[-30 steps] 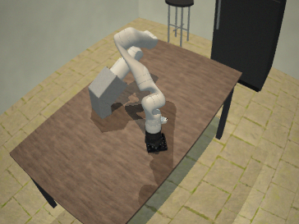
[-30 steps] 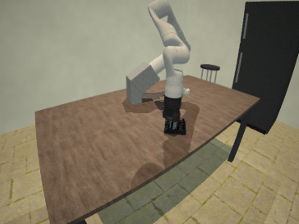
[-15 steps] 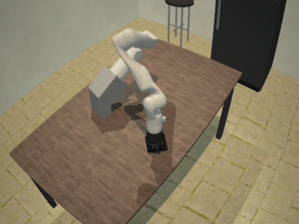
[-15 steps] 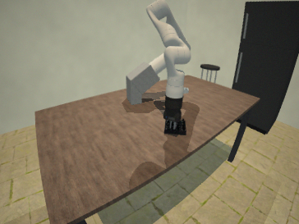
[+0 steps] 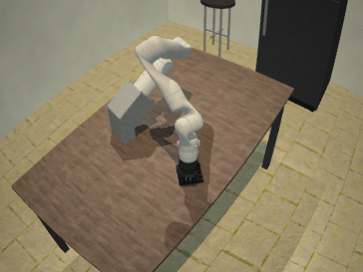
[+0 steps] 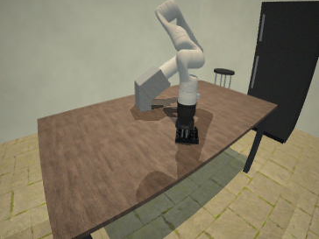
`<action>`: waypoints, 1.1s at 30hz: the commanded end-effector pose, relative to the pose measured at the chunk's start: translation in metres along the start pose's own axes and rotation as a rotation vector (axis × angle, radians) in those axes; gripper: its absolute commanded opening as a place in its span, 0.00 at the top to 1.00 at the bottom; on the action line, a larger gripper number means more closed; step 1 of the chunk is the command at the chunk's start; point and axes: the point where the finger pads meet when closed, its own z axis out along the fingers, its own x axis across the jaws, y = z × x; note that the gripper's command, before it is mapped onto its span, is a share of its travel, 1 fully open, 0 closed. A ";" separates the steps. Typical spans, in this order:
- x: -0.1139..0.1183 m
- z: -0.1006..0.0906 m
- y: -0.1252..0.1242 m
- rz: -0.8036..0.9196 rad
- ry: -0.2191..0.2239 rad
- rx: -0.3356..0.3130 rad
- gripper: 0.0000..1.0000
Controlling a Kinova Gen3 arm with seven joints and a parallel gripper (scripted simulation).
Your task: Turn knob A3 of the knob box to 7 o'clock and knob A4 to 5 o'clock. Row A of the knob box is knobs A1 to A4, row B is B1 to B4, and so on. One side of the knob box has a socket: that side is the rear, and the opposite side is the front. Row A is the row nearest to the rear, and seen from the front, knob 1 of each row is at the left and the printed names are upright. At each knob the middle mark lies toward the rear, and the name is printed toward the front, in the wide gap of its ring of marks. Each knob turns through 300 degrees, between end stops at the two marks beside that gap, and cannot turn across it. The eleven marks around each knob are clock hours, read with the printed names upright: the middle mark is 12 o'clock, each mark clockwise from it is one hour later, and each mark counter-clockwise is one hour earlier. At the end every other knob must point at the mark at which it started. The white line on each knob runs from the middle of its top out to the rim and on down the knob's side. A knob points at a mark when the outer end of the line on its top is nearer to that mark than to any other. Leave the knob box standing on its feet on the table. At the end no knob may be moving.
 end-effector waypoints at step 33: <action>0.000 0.000 0.000 -0.211 0.002 -0.001 0.70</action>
